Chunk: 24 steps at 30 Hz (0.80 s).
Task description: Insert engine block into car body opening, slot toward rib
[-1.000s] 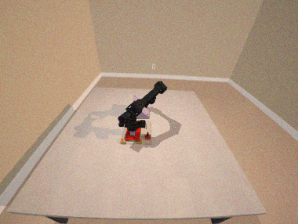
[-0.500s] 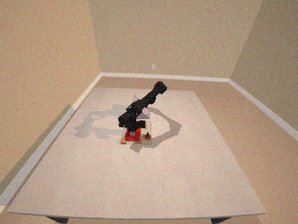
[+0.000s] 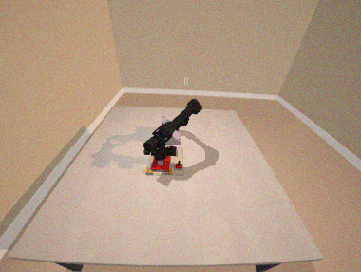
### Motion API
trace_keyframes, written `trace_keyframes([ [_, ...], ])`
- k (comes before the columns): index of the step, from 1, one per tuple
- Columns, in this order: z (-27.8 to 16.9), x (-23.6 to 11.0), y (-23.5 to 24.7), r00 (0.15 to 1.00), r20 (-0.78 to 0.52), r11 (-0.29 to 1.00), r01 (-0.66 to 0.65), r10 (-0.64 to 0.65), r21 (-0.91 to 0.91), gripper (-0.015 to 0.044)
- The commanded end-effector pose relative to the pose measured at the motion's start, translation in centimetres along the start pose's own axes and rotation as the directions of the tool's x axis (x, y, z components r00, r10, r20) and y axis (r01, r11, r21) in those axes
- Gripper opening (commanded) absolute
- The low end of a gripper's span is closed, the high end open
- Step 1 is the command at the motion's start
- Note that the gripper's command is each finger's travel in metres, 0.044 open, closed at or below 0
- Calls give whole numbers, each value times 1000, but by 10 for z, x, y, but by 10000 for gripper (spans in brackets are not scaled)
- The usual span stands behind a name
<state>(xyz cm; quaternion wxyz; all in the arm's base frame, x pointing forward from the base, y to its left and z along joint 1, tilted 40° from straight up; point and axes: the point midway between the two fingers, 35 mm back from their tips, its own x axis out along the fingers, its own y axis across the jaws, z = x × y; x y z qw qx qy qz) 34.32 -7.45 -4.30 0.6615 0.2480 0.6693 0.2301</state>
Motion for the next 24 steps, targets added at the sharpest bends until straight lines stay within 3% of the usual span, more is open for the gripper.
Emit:
trace_keyframes([
  [1, 0, 1, 0, 1000, 3, 1000, -4, 4, 4, 159],
  [9, 0, 3, 0, 1000, 3, 1000, -4, 4, 4, 159],
  [20, 0, 2, 0, 1000, 0, 1000, -1, 1, 0, 440],
  [24, 0, 2, 0, 1000, 0, 1000, -1, 1, 0, 440],
])
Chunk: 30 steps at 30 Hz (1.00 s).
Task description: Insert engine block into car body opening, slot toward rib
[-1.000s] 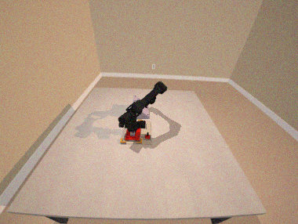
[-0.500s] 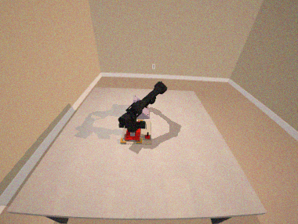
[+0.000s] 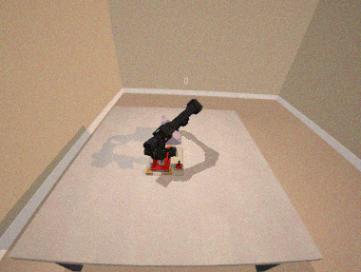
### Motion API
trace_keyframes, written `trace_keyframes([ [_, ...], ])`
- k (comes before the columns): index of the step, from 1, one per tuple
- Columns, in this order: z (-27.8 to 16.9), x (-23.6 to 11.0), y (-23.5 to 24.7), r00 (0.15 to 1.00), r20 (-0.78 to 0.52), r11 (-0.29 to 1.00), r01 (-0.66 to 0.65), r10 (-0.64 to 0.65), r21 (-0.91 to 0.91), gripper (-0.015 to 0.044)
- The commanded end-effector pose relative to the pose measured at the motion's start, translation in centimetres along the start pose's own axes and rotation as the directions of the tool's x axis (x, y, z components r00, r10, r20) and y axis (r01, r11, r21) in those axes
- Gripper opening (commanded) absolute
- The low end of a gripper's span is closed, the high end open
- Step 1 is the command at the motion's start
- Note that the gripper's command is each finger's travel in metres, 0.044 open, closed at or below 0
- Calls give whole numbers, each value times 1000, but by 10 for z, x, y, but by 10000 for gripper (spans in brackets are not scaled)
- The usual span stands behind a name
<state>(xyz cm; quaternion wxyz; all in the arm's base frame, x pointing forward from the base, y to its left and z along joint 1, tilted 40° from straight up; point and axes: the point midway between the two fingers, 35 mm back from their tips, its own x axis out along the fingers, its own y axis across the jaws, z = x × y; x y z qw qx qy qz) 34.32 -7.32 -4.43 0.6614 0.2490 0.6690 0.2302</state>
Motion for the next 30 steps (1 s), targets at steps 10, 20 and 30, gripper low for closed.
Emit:
trace_keyframes([
  [10, -1, -13, 1, 1000, 2, 1000, -2, 2, 3, 440],
  [20, -1, -15, 2, 1000, 2, 1000, -2, 2, 3, 309],
  [30, -1, -15, 2, 1000, 2, 1000, -2, 2, 3, 46],
])
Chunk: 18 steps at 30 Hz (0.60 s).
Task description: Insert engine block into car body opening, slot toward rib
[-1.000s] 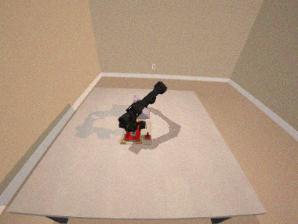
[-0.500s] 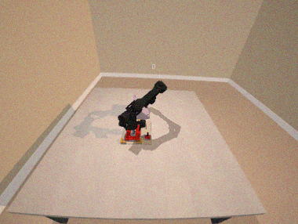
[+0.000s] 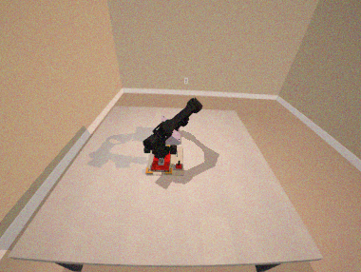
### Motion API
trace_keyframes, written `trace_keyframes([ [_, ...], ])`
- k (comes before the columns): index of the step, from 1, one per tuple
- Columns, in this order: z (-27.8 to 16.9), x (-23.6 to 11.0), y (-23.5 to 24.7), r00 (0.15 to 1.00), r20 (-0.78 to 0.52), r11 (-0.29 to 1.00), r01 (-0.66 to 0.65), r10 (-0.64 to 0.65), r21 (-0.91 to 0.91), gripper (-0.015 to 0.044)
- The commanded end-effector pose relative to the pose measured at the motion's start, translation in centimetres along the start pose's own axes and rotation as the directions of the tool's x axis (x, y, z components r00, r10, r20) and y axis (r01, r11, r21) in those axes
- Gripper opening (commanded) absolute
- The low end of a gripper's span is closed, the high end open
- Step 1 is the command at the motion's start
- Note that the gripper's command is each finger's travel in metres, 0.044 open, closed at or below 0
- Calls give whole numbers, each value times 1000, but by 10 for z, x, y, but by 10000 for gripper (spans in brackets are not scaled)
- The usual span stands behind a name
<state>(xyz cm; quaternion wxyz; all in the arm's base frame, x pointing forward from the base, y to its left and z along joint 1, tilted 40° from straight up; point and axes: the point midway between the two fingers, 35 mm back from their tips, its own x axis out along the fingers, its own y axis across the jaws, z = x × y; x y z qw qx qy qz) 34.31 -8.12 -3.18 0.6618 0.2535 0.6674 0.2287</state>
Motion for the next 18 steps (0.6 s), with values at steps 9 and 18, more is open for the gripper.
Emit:
trace_keyframes([
  [9, -1, 0, 0, 1000, -3, 1000, 3, -3, -4, 0],
  [18, -1, 0, 0, 1000, -3, 1000, 3, -3, -4, 0],
])
